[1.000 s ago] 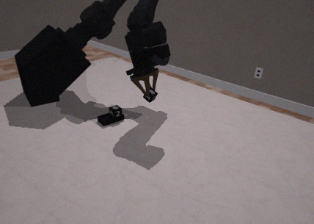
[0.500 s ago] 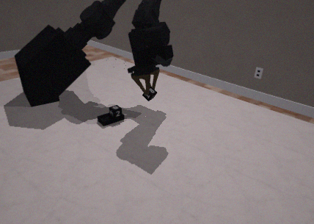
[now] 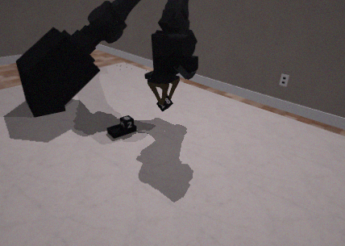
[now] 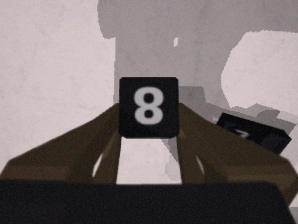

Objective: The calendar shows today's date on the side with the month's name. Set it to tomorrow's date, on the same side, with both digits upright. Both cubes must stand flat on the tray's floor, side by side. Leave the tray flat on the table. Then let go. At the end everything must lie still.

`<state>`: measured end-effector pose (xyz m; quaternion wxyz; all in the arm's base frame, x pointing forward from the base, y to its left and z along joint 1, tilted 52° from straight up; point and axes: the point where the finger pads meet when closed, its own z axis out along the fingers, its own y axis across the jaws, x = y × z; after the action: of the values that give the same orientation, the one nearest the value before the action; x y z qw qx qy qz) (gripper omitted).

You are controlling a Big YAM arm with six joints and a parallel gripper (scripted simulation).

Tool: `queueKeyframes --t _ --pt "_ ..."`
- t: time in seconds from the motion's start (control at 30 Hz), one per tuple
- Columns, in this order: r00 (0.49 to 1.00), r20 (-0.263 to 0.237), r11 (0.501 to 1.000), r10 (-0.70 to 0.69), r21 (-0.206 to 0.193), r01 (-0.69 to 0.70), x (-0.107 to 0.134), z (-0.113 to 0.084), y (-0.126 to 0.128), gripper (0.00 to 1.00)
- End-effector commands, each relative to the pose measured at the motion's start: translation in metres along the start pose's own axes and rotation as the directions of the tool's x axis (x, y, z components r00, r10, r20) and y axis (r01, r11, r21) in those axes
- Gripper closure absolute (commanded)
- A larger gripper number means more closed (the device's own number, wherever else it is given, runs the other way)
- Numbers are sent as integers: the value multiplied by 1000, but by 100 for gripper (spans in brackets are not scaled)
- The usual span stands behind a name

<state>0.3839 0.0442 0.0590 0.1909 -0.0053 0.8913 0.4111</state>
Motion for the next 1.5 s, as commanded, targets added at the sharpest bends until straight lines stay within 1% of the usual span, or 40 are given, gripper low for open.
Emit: queueKeyframes --t 0.0,0.07,0.13,0.2,0.3,0.33,0.4,0.47,0.63,0.7,0.77,0.87,0.9,0.93,0.97,1.0,1.07,1.2,1.27,1.33,1.43,1.47 --pt "997 -42 998 -66 -3 66 -10 -3 1 73" --pt "995 -65 998 -69 -7 69 -9 -3 3 73" --pt "995 -76 997 -71 -10 70 -9 -3 4 73" --pt "994 -89 998 -56 -13 55 5 -2 5 73" --pt "994 -90 998 -56 -13 55 5 -1 5 73" --pt "994 -81 997 -75 -11 75 -9 -3 6 73" --pt "992 -103 997 -73 -10 72 -9 -1 5 73" --pt "987 -141 997 -72 -7 72 -9 0 4 73" --pt "959 -276 997 -70 -9 71 -9 1 4 73" --pt "946 -316 997 -71 -13 71 -9 0 5 73" --pt "939 -335 997 -71 -15 70 -9 0 5 73" --pt "938 -338 997 -72 -16 70 -9 0 5 73" --pt "940 -335 998 -68 -14 68 0 -5 10 73" --pt "939 -336 998 -69 -15 68 0 -5 10 73" --pt "939 -336 997 -81 -14 81 -8 -4 10 73" --pt "933 -353 997 -71 -15 70 -9 0 5 73" --pt "919 -389 998 -68 -13 69 -9 1 5 73" --pt "863 -501 998 -64 -13 67 -9 2 5 73" --pt "835 -546 998 -64 -16 66 -9 1 5 73" --pt "820 -569 998 -65 -19 66 -9 1 6 73" --pt "817 -573 998 -65 -19 66 -9 1 6 73" --pt "818 -571 997 -67 -20 68 -1 -4 13 73"
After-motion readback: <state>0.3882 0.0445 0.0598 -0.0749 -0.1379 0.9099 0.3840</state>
